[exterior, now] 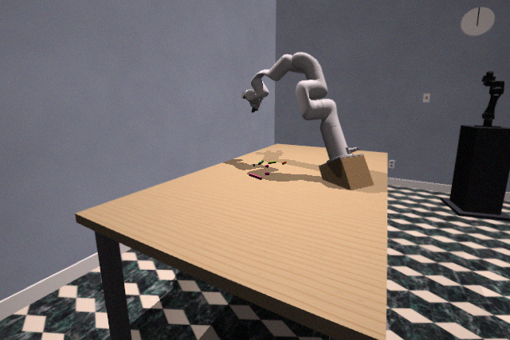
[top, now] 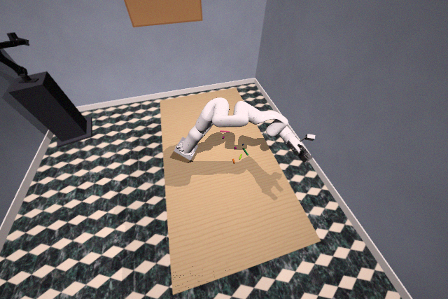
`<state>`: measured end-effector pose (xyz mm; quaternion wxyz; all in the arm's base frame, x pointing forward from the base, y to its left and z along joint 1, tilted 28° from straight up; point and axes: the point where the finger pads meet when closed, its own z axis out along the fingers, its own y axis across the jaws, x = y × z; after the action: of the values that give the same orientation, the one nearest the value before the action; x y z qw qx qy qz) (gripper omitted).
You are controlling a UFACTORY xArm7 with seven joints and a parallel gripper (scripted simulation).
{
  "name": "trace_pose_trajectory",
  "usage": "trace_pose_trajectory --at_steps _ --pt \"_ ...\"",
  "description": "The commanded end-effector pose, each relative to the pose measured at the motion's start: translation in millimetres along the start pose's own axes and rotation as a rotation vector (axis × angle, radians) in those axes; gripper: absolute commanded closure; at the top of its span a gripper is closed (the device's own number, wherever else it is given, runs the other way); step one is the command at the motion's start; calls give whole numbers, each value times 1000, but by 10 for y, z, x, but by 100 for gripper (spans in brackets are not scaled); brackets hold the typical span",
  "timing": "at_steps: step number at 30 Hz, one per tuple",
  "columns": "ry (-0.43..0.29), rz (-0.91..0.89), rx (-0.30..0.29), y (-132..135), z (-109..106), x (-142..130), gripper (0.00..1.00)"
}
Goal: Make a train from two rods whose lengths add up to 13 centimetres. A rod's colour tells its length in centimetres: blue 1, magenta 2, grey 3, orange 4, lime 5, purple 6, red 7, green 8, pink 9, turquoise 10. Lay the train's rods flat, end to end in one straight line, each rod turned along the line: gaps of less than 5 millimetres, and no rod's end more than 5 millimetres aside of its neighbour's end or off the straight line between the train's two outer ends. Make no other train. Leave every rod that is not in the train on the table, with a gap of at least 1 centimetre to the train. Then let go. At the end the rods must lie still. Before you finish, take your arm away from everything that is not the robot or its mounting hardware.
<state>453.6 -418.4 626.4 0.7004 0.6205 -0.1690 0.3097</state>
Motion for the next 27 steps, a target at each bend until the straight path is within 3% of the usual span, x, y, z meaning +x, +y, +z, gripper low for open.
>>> trace_pose_trajectory --at_steps 1,20,23,27 --pt "2 3 -3 26 -4 16 0" --pt "-3 9 3 8 -11 -6 0" --pt "-32 42 39 -97 -53 -144 0" --pt "-120 138 127 -357 -184 -524 0"
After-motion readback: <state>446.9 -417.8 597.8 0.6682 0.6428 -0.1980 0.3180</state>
